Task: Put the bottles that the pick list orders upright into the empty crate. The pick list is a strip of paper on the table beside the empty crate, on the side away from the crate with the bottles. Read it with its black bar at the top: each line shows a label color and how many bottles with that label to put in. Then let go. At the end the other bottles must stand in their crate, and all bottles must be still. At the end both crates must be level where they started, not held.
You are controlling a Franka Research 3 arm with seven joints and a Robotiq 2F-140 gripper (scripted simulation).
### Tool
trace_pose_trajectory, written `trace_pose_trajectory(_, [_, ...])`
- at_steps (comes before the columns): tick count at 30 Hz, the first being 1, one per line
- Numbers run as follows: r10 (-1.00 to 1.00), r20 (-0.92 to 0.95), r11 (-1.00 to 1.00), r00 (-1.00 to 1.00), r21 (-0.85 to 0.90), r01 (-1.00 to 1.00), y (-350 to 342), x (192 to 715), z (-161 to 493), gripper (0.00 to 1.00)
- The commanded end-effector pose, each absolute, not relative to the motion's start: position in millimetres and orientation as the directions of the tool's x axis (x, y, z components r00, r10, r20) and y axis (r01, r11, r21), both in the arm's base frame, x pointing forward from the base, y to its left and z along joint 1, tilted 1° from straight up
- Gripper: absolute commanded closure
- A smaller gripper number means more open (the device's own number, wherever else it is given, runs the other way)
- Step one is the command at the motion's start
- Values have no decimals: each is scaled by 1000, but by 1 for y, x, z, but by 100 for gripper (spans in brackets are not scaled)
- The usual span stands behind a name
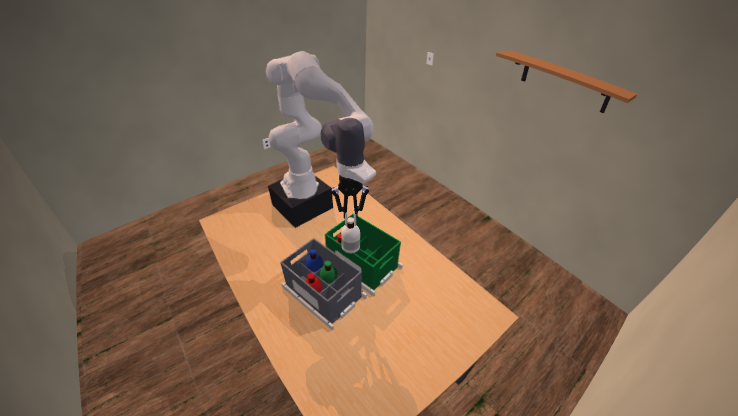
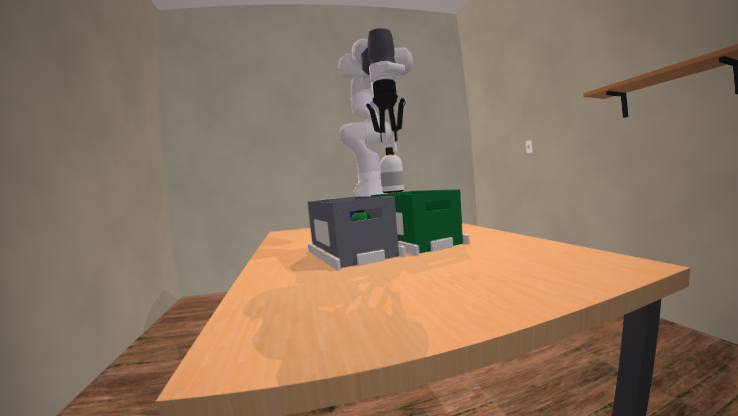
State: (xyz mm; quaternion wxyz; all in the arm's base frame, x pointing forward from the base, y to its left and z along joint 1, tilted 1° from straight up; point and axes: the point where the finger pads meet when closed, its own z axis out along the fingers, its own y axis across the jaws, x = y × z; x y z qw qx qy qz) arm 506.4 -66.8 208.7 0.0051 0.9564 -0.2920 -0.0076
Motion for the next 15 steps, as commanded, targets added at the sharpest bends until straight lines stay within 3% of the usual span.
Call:
trace_pose_trajectory(1, [-575, 6, -818, 818, 8, -575, -59, 508, 214, 100])
trace_pose_trajectory(15, [-575, 6, -818, 818, 8, -575, -37, 498, 214, 100])
